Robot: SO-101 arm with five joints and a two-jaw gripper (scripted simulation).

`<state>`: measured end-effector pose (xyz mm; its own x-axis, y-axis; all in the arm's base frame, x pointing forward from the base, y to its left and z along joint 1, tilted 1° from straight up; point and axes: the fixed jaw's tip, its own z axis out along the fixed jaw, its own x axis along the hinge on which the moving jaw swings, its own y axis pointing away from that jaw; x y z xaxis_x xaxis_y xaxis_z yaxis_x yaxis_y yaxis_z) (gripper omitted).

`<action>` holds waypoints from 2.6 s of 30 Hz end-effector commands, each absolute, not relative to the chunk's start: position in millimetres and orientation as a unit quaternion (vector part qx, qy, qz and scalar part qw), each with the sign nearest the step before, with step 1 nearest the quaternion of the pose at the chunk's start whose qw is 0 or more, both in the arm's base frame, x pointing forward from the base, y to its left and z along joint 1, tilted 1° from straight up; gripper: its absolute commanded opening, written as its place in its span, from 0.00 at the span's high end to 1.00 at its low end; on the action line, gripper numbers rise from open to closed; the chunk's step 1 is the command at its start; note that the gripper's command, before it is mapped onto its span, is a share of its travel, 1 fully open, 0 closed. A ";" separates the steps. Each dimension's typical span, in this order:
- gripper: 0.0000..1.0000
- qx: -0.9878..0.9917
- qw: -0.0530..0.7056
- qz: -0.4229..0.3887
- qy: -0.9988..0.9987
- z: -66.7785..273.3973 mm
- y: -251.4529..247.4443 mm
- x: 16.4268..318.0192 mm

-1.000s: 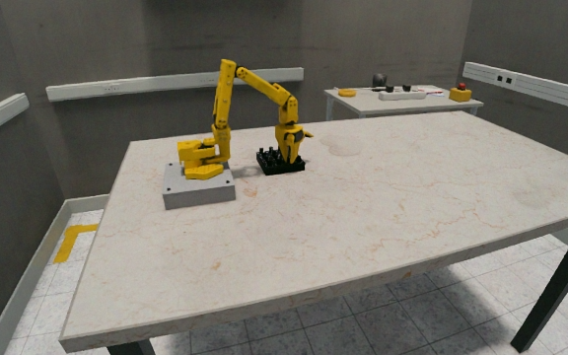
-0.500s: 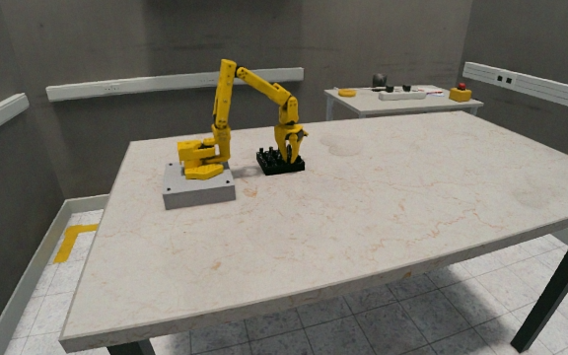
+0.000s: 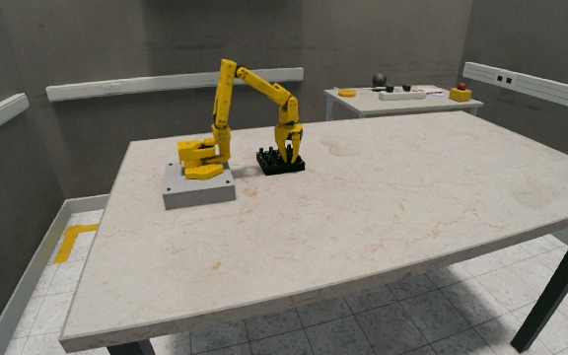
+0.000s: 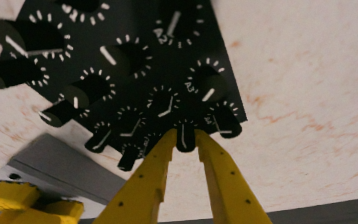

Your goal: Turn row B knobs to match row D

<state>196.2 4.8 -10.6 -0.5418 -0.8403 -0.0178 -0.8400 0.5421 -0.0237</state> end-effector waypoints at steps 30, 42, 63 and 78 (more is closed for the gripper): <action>0.99 -0.684 0.004 -0.003 0.730 -13.0 0.8 192.9; 0.99 -0.745 0.003 -0.004 0.668 -13.0 -0.2 193.0; 0.99 -0.845 0.003 -0.004 0.535 -13.0 -2.0 193.5; 0.99 -0.896 0.002 -0.004 0.443 -13.0 -3.1 194.1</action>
